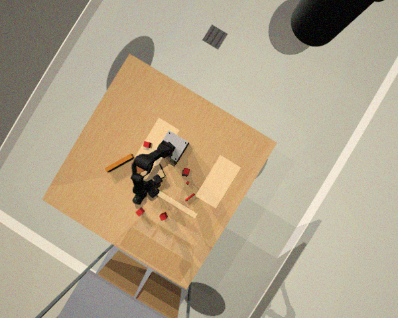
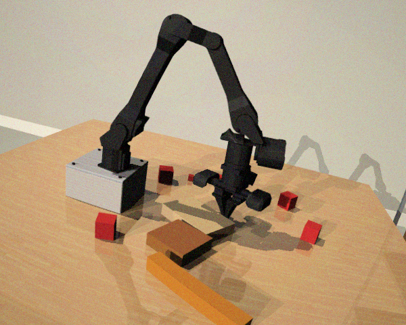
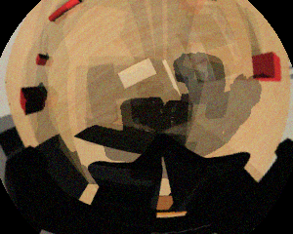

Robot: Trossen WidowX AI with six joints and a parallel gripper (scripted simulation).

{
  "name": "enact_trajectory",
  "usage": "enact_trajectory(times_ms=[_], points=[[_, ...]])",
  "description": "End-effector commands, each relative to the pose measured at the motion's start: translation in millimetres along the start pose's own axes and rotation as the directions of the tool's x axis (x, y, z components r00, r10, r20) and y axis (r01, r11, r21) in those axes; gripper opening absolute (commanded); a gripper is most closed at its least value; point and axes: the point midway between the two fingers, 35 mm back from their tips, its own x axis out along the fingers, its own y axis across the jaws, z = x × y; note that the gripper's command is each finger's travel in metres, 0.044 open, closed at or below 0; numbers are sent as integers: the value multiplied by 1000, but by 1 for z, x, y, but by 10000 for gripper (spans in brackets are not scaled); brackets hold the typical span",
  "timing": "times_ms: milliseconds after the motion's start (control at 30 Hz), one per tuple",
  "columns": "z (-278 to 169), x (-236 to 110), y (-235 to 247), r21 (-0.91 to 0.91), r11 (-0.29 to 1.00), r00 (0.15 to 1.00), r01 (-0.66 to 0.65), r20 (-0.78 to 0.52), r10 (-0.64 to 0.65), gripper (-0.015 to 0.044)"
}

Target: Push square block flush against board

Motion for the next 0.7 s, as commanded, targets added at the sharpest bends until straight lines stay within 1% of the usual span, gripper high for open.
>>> enact_trajectory(times_ms=[0,267,667], points=[[-13,4,5,4,1000,1000,-14,-17,14,0],[-23,4,6,4,1000,1000,-14,-18,14,0],[-7,4,3,4,1000,1000,-14,-17,14,0]])
